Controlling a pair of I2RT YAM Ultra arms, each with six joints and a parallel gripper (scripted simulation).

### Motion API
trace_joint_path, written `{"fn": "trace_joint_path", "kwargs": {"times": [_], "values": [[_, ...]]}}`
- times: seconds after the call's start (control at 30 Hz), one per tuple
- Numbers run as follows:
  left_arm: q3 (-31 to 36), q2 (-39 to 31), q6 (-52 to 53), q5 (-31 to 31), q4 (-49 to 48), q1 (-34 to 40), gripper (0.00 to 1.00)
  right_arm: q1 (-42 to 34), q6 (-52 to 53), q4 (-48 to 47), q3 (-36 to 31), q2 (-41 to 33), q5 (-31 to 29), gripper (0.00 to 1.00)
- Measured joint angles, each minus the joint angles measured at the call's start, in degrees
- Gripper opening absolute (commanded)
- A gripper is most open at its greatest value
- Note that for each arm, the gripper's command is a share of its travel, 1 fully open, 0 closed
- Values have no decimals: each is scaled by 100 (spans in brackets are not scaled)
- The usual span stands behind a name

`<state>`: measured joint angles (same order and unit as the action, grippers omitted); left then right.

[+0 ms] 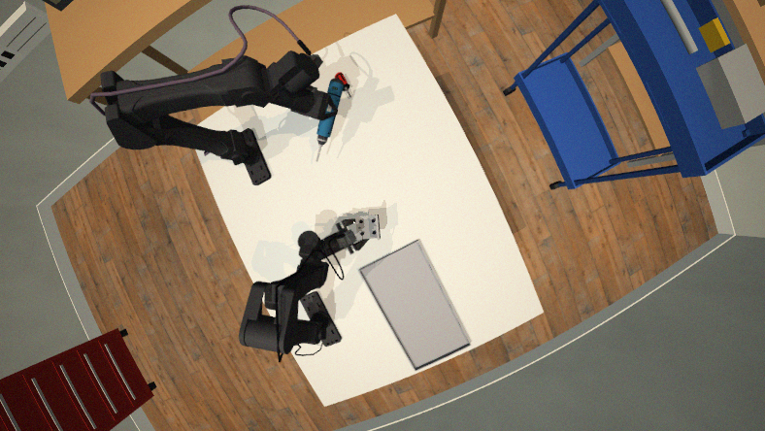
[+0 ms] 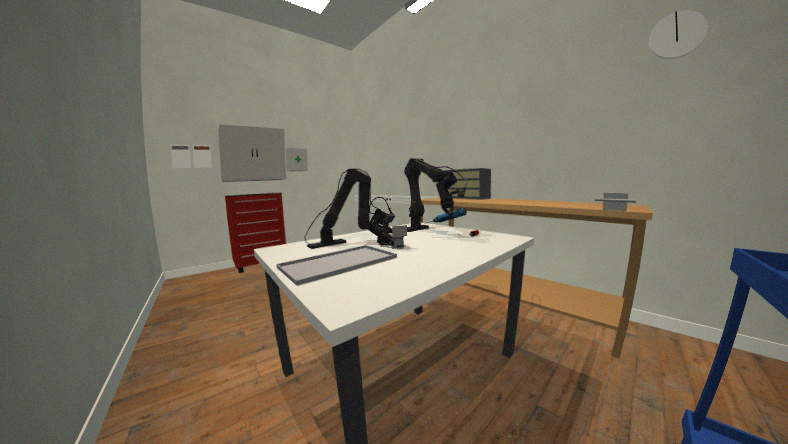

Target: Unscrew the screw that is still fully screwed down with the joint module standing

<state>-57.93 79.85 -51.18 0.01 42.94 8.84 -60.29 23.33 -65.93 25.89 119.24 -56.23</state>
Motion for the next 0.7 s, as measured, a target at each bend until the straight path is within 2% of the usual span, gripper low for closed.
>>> {"fn": "trace_joint_path", "kwargs": {"times": [0.7], "values": [[264, -125, 721, 22, -933, 645, 42, 0, 0, 0, 0, 0, 0, 59]]}}
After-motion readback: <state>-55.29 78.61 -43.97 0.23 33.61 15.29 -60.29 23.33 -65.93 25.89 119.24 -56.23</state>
